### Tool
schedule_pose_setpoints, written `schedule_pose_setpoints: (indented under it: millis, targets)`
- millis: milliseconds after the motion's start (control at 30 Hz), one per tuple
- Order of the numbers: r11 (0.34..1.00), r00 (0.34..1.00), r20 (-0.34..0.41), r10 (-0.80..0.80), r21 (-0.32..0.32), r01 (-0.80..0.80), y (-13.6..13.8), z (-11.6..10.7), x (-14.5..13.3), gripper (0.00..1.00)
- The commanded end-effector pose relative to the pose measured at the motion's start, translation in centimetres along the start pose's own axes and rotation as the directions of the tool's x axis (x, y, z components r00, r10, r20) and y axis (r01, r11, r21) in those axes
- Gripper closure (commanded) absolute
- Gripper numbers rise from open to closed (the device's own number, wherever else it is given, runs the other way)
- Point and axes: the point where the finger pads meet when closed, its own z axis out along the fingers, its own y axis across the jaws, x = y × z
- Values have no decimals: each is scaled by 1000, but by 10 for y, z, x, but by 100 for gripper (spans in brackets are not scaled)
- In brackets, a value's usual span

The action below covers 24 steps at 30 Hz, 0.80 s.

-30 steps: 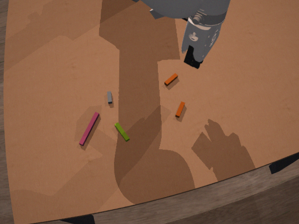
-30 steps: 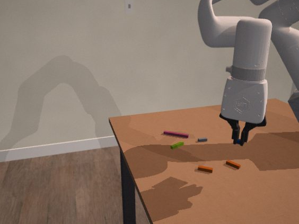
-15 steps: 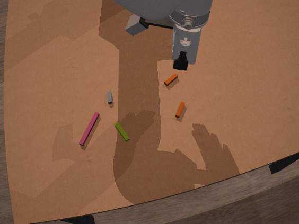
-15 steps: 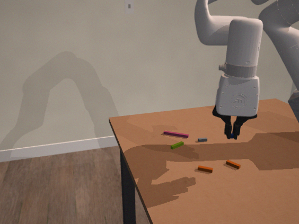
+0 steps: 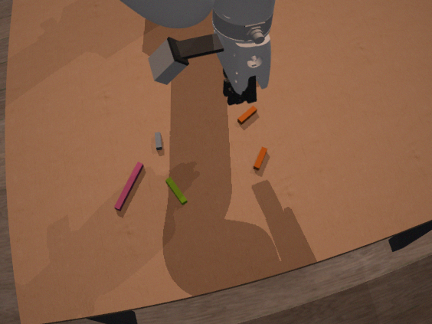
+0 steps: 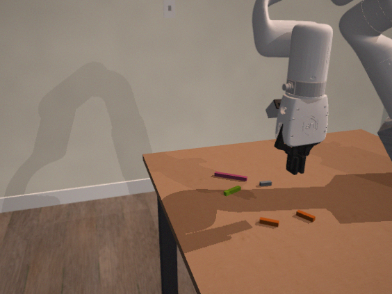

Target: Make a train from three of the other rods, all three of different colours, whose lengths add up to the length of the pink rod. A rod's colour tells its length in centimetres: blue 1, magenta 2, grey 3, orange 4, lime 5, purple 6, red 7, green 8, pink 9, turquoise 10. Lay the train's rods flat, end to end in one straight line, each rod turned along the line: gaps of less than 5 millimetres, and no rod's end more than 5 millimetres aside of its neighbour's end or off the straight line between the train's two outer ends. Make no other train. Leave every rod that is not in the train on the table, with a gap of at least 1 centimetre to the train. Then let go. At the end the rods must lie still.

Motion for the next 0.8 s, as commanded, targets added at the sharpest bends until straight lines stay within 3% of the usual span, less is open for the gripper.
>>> schedule_pose_setpoints:
  millis: [0,333,767]
  targets:
    - [986,986,13,-165,-12,165,3,-1,12,96]
    - [919,919,14,-394,-8,394,9,-1,28,96]
    - [914,914,14,-405,-8,406,10,-1,29,96]
